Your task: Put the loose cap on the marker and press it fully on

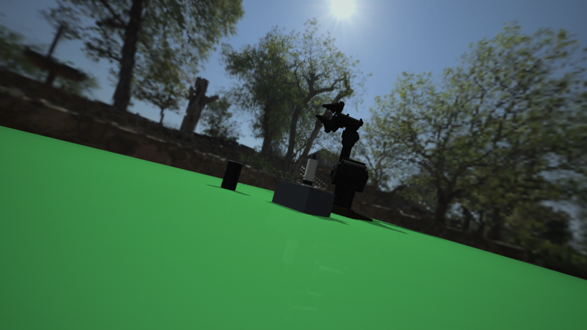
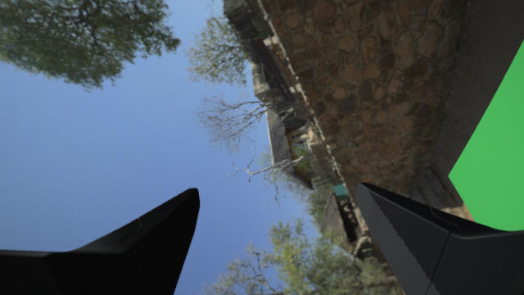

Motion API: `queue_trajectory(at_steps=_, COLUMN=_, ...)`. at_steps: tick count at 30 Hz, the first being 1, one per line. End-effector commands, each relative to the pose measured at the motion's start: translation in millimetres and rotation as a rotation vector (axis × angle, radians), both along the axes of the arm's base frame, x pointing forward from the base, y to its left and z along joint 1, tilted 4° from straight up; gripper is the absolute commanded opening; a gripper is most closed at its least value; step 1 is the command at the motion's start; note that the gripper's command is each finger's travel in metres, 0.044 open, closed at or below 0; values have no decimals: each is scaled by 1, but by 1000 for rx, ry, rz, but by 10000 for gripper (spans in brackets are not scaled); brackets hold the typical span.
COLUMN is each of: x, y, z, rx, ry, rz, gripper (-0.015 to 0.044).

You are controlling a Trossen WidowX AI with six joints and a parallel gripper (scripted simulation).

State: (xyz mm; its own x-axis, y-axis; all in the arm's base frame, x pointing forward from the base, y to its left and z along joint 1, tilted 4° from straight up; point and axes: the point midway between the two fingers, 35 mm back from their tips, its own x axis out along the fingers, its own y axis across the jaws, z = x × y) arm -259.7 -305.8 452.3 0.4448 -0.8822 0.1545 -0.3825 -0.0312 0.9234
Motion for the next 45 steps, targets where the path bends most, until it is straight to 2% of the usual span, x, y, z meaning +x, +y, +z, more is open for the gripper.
queue_trajectory(at_steps=1, x=0, y=1, z=1, rx=-2, ry=-3, rz=-1, gripper=374)
queue_trajectory(at_steps=4, x=7, y=13, z=18, rx=-41, ry=-25, rz=-11, gripper=295)
queue_trajectory(at_steps=6, x=23, y=32, z=45, rx=-123, ry=43, rz=-33, gripper=243)
queue_trajectory(at_steps=14, x=111, y=101, z=118, rx=-411, ry=306, rz=-57, gripper=242)
queue_trajectory(at_steps=24, x=232, y=170, z=151, rx=-679, ry=589, rz=-17, gripper=242)
queue_trajectory(at_steps=30, x=316, y=201, z=147, rx=-821, ry=828, rz=40, gripper=242)
queue_trajectory(at_steps=36, x=398, y=215, z=117, rx=-918, ry=1119, rz=96, gripper=242)
queue_trajectory(at_steps=41, x=461, y=223, z=83, rx=-988, ry=1310, rz=208, gripper=242)
queue_trajectory(at_steps=45, x=516, y=226, z=38, rx=-1028, ry=1494, rz=349, gripper=242)
